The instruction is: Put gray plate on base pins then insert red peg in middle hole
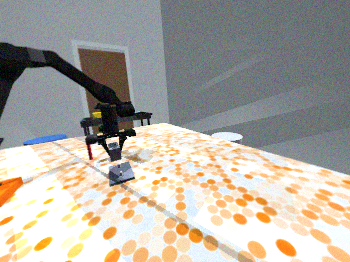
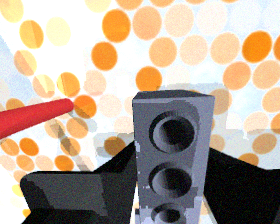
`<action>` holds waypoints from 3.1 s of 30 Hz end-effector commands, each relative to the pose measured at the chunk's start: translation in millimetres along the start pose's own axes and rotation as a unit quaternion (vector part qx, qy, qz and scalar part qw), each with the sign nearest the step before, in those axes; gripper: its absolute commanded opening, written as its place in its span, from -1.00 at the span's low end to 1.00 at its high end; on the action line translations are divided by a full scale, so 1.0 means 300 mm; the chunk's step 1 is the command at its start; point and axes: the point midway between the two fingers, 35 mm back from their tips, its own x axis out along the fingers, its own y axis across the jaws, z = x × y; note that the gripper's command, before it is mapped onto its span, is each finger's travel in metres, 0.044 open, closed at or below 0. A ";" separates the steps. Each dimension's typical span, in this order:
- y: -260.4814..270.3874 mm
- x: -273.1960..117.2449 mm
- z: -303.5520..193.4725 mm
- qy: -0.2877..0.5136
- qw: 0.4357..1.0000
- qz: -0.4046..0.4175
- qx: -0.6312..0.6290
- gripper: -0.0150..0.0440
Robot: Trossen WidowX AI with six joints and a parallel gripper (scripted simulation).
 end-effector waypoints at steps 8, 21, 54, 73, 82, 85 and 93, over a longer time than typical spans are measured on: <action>-0.026 -0.102 0.006 0.001 1.000 -0.003 0.003 -0.49; -0.037 -0.238 0.009 0.001 1.000 -0.003 0.003 -0.49; -0.038 -0.396 -0.096 0.002 1.000 -0.003 0.008 -0.49; -0.049 -0.304 -0.284 0.005 1.000 -0.004 0.016 -0.49; -0.040 -0.261 -0.373 0.006 1.000 -0.004 0.020 -0.49; -0.035 -0.246 -0.402 0.006 1.000 -0.004 0.021 -0.49; -0.017 -0.208 -0.479 0.007 1.000 -0.003 0.024 -0.49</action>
